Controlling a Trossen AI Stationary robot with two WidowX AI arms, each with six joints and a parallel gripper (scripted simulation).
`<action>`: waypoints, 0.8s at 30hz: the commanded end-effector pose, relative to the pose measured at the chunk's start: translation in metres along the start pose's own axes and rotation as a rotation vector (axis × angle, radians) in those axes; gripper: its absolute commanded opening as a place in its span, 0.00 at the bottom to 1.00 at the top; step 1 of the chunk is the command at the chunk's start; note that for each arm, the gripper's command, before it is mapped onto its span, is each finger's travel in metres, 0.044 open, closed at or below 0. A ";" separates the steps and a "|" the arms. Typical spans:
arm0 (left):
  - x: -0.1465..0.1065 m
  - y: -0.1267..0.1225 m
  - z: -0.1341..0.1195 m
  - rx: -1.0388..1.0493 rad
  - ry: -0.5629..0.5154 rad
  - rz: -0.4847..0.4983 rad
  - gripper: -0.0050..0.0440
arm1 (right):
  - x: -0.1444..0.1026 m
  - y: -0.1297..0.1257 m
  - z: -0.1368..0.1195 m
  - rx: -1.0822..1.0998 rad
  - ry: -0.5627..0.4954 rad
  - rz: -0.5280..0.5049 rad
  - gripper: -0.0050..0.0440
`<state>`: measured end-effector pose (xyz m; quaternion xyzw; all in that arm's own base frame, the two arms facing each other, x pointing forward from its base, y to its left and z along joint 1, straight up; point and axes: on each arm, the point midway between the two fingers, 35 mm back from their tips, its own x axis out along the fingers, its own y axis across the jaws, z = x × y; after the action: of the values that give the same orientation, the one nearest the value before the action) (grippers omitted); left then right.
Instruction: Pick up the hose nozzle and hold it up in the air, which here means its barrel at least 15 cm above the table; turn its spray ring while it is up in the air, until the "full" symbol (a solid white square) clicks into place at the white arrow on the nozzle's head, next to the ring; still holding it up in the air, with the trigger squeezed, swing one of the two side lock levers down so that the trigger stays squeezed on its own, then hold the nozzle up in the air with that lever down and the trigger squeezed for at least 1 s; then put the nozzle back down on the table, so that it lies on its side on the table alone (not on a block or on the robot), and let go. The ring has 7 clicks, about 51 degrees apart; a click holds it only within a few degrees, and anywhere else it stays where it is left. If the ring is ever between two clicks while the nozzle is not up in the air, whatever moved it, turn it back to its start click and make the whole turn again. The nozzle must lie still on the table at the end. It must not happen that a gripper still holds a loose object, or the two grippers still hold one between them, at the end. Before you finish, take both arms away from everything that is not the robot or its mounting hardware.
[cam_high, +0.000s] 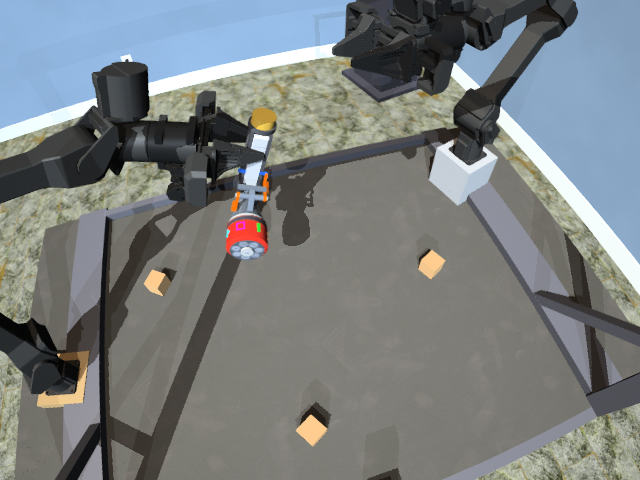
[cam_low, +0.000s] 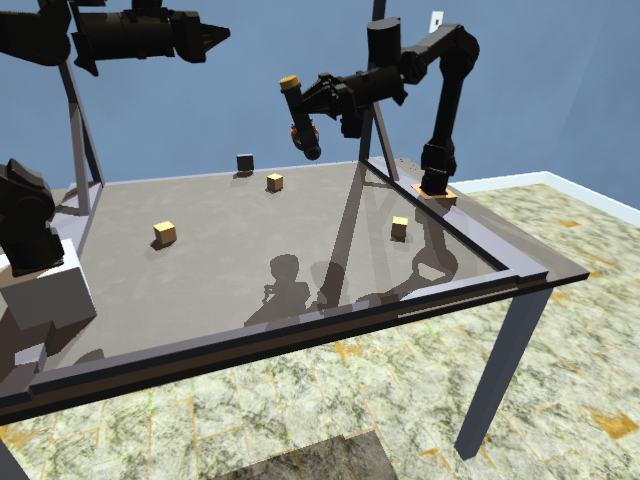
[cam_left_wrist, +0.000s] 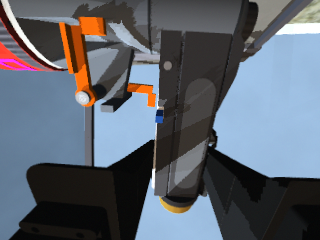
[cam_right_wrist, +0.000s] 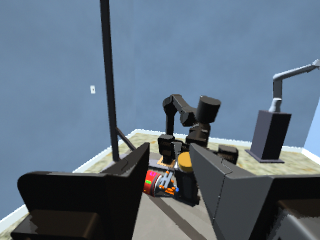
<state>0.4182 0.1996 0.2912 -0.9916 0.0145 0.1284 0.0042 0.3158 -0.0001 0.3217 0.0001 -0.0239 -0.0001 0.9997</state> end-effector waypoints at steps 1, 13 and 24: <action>-0.005 0.002 -0.014 0.020 0.030 -0.003 0.44 | -0.001 0.000 0.008 -0.003 -0.019 -0.003 0.46; -0.017 0.016 0.002 0.019 0.026 0.038 0.44 | -0.001 0.000 0.008 -0.003 -0.019 -0.003 0.46; -0.029 0.027 0.010 0.033 0.042 0.069 0.44 | -0.001 0.000 0.008 -0.003 -0.019 -0.003 0.46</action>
<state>0.3927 0.1766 0.2693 -0.9903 0.0512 0.1294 -0.0007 0.3158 -0.0001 0.3226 0.0001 -0.0249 -0.0001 0.9997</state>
